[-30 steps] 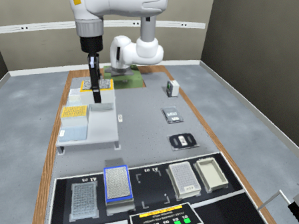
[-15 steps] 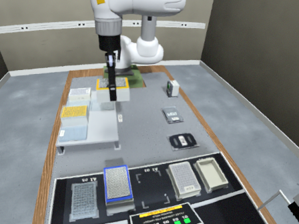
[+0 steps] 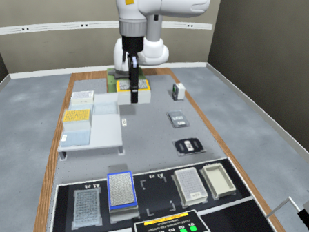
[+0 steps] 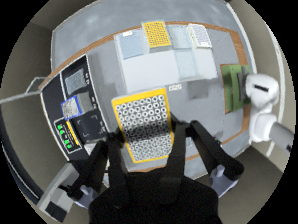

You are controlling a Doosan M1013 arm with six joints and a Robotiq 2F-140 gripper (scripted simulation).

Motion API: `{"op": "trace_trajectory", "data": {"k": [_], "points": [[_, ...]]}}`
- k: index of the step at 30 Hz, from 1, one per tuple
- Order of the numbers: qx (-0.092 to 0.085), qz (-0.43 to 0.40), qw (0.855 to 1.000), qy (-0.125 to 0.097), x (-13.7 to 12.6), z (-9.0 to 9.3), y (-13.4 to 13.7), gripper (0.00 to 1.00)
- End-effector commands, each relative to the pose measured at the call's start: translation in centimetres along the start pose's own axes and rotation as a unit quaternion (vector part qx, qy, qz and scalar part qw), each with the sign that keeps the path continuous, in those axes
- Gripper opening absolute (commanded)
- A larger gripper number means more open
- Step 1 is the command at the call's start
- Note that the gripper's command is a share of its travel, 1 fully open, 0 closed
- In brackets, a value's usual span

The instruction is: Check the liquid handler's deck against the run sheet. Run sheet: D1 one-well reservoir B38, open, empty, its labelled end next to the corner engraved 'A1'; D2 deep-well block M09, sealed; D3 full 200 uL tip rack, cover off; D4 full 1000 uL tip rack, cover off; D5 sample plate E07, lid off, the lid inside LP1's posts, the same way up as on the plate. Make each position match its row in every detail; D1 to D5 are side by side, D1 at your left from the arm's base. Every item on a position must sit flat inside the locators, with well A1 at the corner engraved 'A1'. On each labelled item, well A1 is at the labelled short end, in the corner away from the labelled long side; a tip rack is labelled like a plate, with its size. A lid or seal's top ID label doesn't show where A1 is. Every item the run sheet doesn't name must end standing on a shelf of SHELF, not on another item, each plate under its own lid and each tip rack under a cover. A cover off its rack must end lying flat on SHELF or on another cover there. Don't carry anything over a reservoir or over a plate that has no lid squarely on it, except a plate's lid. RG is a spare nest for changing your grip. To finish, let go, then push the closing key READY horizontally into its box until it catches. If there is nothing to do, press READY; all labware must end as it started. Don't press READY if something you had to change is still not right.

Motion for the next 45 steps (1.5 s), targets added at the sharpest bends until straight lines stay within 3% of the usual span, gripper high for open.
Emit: {"op": "trace_trajectory", "data": {"k": [1,12,45], "points": [[0.003,0.000,1.000,-0.002,-2.3,0.0,0.4,0.10],[0.003,0.000,1.000,-0.002,-2.5,0.0,0.3,0.10],[0.000,0.000,1.000,-0.001,-4.4,-0.1,-14.7,0.10]]}}
Point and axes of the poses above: the point where the finger pads meet when closed, its own z axis out along the fingers, its own y axis across the jaws, x = y × z, the point moved 10 cm from there along -z, back along the fingers, and after that the axes turned 5 degrees about z, right-handed, at the moved point
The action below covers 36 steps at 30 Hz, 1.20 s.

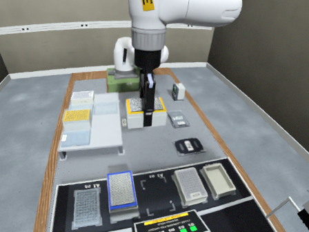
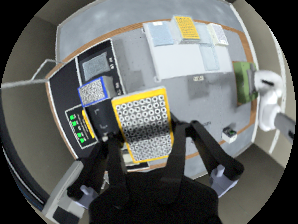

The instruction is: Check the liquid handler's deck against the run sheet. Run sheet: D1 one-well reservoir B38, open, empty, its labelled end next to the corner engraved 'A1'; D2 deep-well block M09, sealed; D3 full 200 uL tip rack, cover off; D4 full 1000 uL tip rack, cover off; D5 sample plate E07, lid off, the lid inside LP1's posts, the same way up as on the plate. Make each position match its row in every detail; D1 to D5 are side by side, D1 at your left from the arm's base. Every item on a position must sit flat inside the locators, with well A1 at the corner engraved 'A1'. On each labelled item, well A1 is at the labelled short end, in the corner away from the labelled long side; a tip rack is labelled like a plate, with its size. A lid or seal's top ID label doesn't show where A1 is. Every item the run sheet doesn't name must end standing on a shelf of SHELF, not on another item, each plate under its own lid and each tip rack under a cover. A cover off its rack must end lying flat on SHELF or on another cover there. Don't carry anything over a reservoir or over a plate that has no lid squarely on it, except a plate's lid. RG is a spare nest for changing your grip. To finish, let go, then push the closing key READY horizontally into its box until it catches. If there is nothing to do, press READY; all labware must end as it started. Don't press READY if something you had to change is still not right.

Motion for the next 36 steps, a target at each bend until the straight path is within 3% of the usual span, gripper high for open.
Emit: {"op": "trace_trajectory", "data": {"k": [1,14,36], "points": [[-0.003,0.000,1.000,-0.001,-0.53,-0.20,-1.26,0.10],[-0.002,0.000,1.000,-0.001,-0.53,-0.31,-1.78,0.10],[-0.002,-0.182,0.983,-0.002,-0.51,-0.29,-1.77,0.10]]}}
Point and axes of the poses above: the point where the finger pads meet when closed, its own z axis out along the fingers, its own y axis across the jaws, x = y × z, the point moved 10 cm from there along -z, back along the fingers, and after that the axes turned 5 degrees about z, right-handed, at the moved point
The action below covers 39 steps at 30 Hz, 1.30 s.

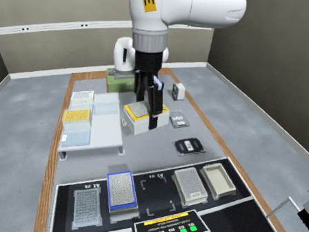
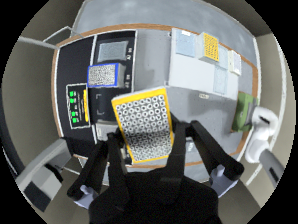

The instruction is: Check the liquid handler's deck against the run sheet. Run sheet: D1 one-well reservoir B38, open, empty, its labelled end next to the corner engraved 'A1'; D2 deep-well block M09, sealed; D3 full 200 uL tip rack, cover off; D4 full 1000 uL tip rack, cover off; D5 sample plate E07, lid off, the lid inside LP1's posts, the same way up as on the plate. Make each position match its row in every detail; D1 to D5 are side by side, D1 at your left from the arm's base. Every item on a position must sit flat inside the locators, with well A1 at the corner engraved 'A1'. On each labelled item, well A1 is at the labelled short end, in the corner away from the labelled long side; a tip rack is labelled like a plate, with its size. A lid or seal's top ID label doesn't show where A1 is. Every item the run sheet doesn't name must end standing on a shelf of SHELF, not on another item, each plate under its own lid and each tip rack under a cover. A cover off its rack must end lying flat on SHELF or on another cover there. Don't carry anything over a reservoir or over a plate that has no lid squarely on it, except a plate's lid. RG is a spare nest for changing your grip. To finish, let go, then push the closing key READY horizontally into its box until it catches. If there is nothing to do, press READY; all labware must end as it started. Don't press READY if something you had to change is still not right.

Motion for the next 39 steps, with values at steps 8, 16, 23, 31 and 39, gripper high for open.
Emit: {"op": "trace_trajectory", "data": {"k": [8,16,23,31,39], "points": [[-0.001,-0.105,0.994,-0.002,-0.28,-0.24,-0.16,0.10],[-0.001,-0.165,0.986,-0.002,-0.28,-0.24,-0.16,0.10],[-0.001,-0.233,0.972,-0.002,-0.28,-0.24,-0.16,0.10],[0.000,-0.302,0.953,-0.002,-0.28,-0.24,-0.16,0.10],[0.000,-0.358,0.934,-0.002,-0.28,-0.24,-0.16,0.10]]}}
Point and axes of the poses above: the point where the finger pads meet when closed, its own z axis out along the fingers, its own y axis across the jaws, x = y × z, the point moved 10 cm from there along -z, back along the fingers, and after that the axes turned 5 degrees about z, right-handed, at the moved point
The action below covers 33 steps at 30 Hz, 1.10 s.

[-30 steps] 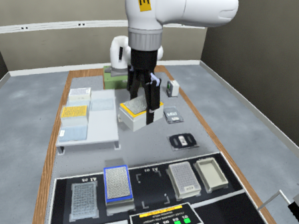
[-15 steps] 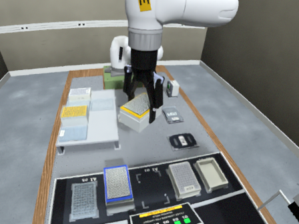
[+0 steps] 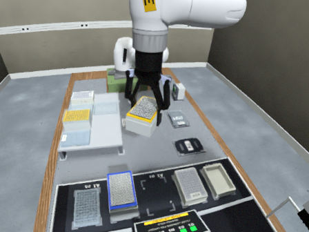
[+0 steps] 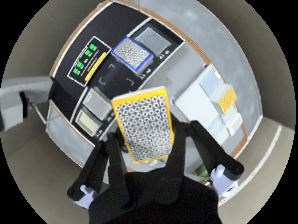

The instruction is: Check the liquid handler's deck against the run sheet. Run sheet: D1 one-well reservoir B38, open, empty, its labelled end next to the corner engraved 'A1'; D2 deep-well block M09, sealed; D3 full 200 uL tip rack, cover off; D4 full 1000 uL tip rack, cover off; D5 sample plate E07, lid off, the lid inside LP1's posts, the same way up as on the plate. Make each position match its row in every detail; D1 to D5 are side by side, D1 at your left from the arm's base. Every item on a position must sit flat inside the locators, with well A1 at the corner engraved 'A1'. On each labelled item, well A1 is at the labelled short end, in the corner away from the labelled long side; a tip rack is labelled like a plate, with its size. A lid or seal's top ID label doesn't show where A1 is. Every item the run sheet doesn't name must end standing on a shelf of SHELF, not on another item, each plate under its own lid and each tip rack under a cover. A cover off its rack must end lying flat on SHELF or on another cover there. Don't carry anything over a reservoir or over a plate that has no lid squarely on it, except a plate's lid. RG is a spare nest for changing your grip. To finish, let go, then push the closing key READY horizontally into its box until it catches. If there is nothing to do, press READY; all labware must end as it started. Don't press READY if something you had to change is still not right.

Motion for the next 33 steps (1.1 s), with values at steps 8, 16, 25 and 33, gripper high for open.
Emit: {"op": "trace_trajectory", "data": {"k": [8,16,25,33], "points": [[0.001,-0.113,0.994,-0.002,-0.12,-0.24,-0.30,0.10],[0.001,-0.173,0.985,-0.002,-0.12,-0.24,-0.30,0.10],[0.001,-0.261,0.965,-0.002,-0.12,-0.24,-0.30,0.10],[0.001,-0.309,0.951,-0.002,-0.12,-0.24,-0.30,0.10]]}}
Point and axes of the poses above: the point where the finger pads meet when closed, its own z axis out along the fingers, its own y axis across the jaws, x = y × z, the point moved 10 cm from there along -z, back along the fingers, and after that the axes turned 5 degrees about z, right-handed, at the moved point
